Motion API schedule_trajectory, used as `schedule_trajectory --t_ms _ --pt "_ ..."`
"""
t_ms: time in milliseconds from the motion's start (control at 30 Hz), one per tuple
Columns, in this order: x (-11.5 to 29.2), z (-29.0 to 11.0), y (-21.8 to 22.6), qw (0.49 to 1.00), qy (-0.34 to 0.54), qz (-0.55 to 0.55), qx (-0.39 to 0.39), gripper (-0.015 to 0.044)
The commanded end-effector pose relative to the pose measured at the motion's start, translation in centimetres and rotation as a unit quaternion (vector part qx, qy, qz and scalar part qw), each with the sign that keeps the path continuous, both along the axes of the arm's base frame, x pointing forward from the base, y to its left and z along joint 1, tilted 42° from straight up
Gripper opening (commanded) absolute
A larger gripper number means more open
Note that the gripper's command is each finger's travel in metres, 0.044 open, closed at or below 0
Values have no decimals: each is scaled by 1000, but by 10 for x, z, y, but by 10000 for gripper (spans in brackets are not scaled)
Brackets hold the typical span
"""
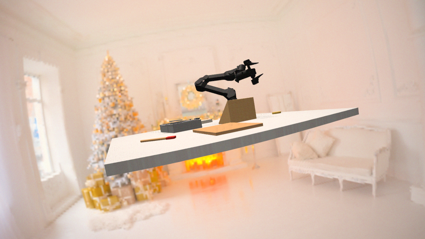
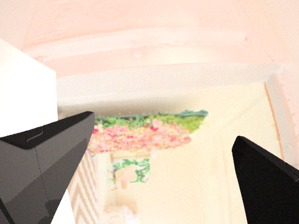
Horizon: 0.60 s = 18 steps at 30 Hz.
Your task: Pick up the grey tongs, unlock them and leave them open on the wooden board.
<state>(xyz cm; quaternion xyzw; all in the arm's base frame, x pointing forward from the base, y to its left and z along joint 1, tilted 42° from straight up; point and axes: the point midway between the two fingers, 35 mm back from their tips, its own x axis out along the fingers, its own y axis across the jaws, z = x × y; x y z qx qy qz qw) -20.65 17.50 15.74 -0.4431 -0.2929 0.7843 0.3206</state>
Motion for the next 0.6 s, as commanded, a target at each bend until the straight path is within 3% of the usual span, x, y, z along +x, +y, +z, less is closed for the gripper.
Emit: schedule_trajectory --t_ms 0,167,367,567 --pt "1 0 2 1000 3 -6 -2 374" --pt "15 2 20 998 19 -60 -23 260" --pt "64 6 67 955 114 -258 -88 260" --pt "133 10 104 847 227 -464 -122 260"
